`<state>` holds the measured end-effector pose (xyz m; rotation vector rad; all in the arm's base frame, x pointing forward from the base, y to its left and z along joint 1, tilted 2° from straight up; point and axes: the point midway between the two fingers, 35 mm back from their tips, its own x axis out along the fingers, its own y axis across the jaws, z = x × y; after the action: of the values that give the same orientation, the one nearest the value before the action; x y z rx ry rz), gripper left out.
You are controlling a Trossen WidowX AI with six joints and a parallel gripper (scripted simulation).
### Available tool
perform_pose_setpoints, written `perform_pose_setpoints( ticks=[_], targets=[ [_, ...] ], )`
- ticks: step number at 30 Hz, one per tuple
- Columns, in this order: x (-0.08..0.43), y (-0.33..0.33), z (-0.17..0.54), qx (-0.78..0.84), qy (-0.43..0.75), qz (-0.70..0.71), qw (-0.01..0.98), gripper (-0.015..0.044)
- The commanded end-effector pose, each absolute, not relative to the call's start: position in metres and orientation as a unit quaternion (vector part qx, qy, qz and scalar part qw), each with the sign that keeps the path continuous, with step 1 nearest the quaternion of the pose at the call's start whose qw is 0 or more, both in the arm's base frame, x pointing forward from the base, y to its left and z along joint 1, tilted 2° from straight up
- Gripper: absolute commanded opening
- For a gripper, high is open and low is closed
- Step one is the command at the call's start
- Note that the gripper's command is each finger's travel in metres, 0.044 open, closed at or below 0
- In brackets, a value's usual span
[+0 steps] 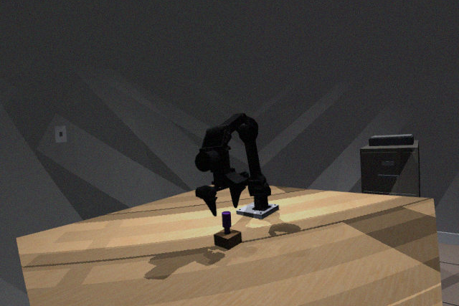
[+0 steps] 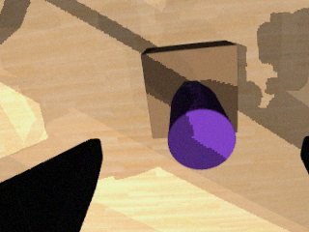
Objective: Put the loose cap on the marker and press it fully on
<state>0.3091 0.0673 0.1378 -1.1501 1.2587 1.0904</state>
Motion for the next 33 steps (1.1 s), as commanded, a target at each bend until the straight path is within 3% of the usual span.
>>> perform_pose_setpoints(
  ticks=[1, 4, 14, 21, 33],
  targets=[
    [0.307, 0.068, 0.172, -0.484, 0.522, 0.453, 0.537, 0.044],
    [0.307, 0.068, 0.174, -0.484, 0.522, 0.453, 0.537, 0.044],
    [0.307, 0.069, 0.168, -0.224, 0.662, 0.2, 0.687, 0.0177],
    [0.307, 0.069, 0.164, -0.002, 0.691, -0.013, 0.723, 0.0],
    [0.307, 0.069, 0.163, 0.004, 0.691, -0.019, 0.723, 0.0]
  ],
)
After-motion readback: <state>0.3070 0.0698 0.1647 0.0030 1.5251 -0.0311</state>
